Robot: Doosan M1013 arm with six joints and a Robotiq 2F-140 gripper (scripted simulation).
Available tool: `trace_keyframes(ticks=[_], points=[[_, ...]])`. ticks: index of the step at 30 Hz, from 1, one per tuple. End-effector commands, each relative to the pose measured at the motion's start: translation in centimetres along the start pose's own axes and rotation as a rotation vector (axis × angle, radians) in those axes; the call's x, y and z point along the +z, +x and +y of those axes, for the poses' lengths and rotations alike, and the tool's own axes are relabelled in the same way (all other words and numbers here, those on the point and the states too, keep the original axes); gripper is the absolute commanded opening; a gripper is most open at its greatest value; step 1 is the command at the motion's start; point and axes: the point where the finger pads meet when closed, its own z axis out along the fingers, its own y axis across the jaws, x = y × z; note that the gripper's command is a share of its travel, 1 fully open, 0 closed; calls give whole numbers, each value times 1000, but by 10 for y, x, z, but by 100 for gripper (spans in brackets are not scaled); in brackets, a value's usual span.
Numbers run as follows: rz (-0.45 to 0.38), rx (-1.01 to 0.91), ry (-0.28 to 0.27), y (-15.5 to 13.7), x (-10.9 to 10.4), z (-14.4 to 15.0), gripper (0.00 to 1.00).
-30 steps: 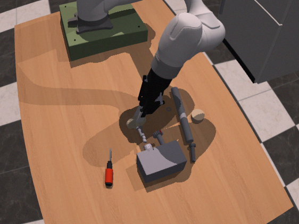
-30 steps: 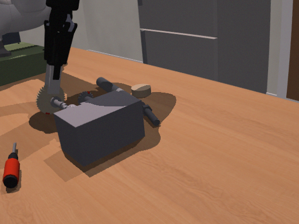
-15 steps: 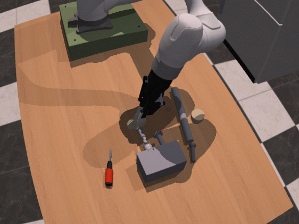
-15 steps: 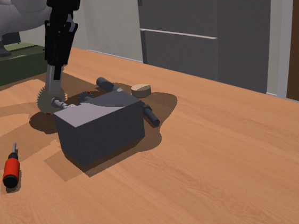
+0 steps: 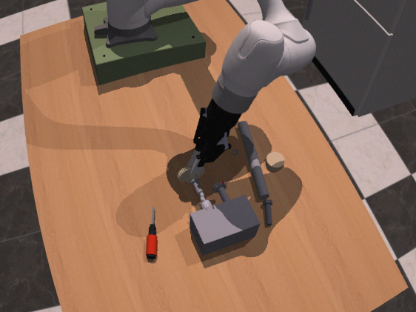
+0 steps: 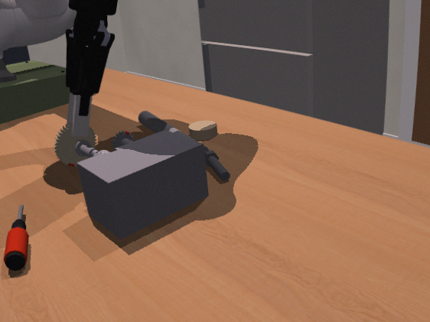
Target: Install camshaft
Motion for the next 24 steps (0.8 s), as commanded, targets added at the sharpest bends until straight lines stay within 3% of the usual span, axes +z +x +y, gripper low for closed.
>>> trace_keyframes(ticks=[1,24], points=[[0,0,0,0,0,-1,5],[0,0,0,0,0,-2,5]])
